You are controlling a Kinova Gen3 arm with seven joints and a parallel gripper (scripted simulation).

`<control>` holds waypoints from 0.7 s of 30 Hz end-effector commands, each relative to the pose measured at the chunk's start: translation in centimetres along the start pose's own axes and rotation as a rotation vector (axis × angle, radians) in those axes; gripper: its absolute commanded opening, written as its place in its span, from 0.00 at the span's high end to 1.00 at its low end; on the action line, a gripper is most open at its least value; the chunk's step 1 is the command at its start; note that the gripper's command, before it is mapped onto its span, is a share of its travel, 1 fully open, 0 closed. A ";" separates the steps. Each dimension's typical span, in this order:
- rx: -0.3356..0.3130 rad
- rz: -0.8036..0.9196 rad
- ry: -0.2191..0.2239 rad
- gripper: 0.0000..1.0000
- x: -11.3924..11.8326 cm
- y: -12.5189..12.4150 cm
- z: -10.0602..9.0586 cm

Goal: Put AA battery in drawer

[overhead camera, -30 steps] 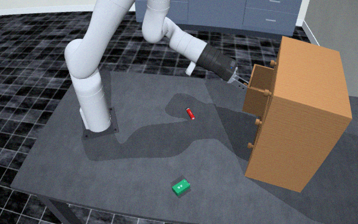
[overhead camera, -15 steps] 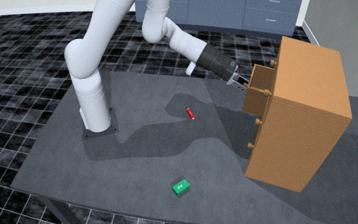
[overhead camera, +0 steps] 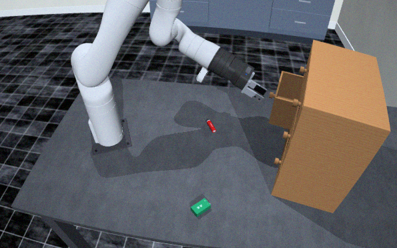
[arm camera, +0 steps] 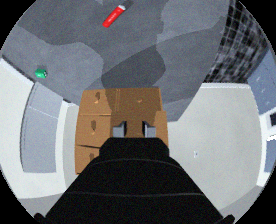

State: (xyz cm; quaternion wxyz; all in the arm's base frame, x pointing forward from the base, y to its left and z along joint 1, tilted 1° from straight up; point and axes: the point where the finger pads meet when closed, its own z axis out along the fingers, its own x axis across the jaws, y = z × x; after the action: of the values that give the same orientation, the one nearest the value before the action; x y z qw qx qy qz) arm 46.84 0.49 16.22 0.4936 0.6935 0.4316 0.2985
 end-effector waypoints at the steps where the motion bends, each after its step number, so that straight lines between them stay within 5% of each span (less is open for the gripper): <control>1: -0.001 -0.006 0.015 0.33 0.5 -0.7 -1.7; 21: 0.000 0.001 0.011 0.33 0.5 -0.8 -3.4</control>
State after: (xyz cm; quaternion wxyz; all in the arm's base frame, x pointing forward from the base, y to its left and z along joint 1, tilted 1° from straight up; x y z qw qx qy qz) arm 44.34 2.14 16.27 0.4921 0.6918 0.4359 0.2988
